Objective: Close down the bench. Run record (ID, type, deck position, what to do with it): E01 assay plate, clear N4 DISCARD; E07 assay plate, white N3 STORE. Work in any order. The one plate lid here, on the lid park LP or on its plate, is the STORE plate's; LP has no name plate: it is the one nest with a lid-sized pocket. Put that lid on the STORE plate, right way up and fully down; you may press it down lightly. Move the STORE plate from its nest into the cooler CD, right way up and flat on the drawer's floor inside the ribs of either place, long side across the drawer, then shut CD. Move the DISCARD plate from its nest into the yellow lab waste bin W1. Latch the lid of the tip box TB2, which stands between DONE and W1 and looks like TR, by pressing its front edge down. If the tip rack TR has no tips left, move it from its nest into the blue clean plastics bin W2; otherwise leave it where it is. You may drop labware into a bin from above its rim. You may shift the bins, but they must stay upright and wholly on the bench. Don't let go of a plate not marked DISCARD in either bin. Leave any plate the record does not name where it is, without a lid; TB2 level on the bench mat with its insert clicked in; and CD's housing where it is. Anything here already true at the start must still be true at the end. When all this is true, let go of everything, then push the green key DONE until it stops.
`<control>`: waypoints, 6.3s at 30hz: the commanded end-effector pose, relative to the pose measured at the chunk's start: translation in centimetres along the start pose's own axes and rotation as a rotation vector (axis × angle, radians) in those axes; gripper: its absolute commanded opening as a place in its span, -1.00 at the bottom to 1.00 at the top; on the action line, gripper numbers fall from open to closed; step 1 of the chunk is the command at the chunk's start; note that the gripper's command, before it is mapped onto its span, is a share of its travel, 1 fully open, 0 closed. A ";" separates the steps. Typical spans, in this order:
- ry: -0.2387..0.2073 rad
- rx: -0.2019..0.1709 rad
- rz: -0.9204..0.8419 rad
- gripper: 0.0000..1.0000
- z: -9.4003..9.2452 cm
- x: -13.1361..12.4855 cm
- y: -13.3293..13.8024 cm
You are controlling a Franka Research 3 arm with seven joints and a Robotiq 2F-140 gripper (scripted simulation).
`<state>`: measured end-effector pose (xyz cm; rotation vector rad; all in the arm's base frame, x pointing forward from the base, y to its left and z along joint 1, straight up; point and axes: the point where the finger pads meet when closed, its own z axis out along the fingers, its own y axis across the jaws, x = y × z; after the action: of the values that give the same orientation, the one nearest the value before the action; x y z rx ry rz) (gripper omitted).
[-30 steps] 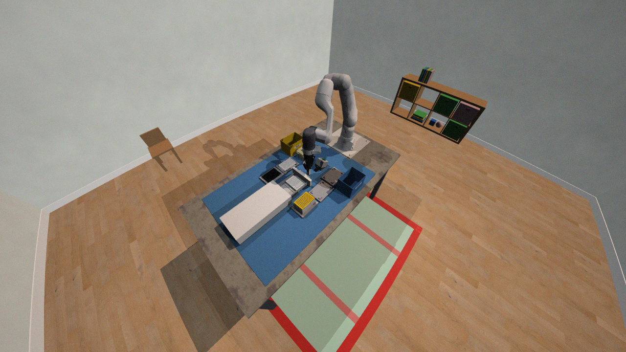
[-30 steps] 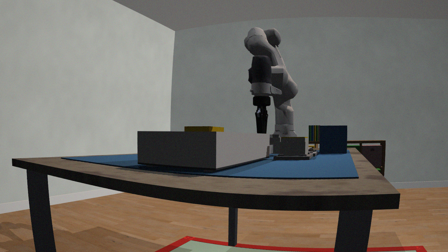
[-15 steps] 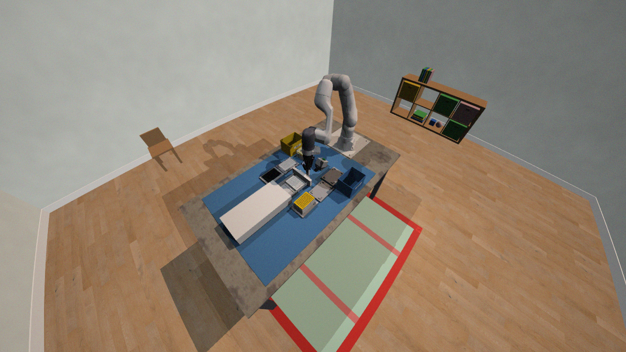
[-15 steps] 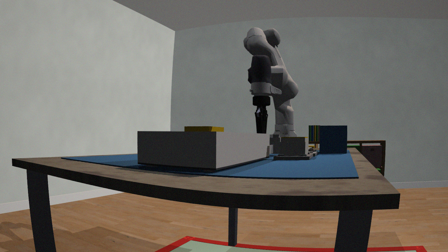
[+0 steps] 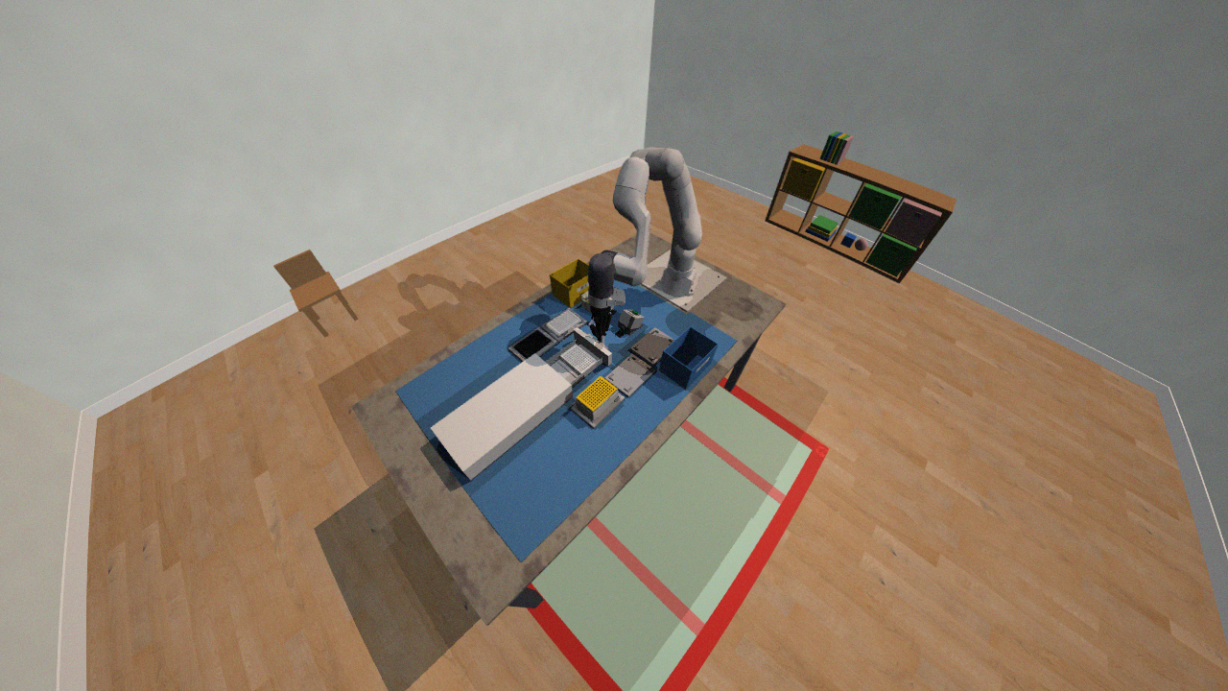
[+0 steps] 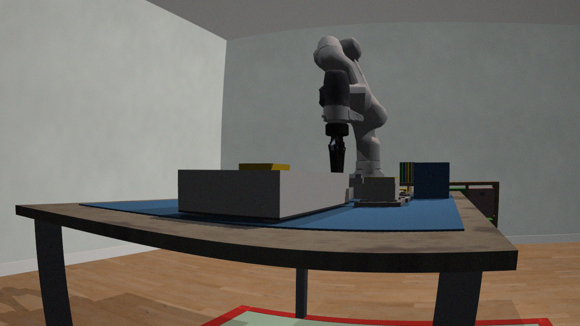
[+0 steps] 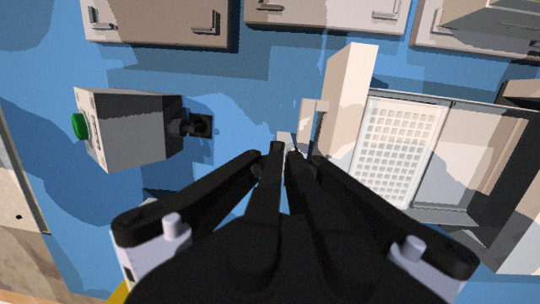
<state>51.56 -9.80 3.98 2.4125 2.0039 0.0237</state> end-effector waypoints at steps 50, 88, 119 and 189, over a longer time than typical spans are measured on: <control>-0.004 0.007 0.005 -1.00 0.1 -0.1 5.5; -0.004 0.007 0.005 -1.00 0.2 -0.1 9.6; -0.004 0.007 0.005 -1.00 0.2 -0.1 13.2; -0.004 0.007 0.005 -1.00 0.2 -0.2 19.1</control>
<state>70.14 -13.36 4.13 2.4290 1.9950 0.0104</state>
